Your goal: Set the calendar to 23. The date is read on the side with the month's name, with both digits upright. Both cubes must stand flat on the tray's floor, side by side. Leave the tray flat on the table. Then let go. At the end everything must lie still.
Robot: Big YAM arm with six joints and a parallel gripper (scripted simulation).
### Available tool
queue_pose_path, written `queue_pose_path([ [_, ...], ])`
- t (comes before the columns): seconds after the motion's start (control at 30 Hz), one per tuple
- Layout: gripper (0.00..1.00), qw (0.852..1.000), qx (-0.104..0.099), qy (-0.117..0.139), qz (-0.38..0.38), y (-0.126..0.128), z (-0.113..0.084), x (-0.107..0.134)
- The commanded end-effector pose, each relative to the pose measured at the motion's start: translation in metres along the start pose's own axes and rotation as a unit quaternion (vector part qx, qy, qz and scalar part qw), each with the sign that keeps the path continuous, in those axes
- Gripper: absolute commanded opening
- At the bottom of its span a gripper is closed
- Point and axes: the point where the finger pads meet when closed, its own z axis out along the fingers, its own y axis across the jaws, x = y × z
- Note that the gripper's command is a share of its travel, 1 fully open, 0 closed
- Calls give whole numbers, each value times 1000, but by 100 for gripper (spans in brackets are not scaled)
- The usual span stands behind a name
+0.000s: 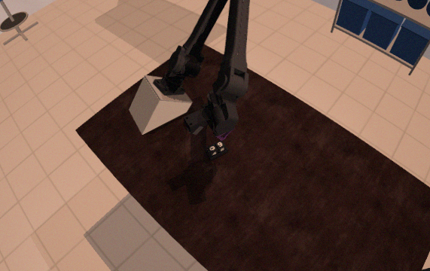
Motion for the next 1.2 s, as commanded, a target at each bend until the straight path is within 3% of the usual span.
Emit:
queue_pose_path([
  [0.0, 46, 1000, -8, -3, 0, 6, -3, -1],
  [0.23, 46, 1000, -3, -3, -1, 6, 3, 0],
  [0.27, 46, 1000, -9, -2, 6, 7, -2, -5],
  [0.37, 46, 1000, -1, -2, 2, 3, 7, -1],
  [0.8, 46, 1000, 1, -1, 1, 2, 23, 1],
  [0.83, 46, 1000, -22, -4, 3, 19, 10, -5],
  [0.9, 46, 1000, -1, -1, 0, 3, 26, 1],
  [1.17, 46, 1000, -2, -1, 4, 2, 39, -1],
])
